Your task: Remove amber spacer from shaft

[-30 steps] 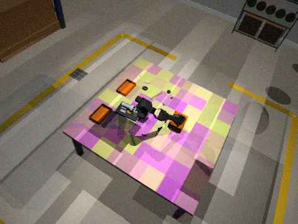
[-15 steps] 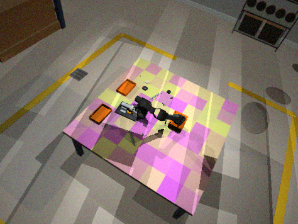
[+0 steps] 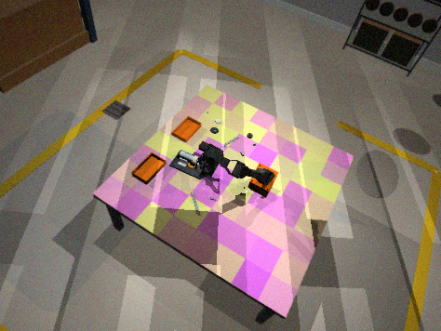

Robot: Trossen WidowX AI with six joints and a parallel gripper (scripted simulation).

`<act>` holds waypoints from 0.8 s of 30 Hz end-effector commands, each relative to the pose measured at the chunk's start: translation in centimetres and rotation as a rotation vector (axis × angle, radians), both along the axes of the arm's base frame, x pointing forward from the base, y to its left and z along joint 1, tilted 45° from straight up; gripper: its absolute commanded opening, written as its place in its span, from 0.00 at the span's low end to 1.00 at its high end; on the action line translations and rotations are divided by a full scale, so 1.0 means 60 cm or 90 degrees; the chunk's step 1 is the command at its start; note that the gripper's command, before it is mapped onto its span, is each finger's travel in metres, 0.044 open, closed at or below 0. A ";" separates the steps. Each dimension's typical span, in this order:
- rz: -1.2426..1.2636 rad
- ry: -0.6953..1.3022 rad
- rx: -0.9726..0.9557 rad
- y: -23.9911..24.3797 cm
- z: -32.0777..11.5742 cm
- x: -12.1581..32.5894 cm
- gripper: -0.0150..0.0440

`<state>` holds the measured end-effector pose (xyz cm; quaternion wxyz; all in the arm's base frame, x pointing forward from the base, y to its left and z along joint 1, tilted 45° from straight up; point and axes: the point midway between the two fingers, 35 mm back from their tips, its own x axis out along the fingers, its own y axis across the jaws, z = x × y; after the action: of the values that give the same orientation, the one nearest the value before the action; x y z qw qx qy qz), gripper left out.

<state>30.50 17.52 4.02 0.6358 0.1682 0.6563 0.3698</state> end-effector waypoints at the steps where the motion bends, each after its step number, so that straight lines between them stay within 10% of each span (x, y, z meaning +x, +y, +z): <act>1: -0.002 -0.002 0.000 0.001 0.002 0.005 0.25; 24: -0.002 -0.002 0.000 0.004 0.003 0.016 0.25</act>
<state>31.15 17.70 4.08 0.6359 0.1682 0.6562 0.3699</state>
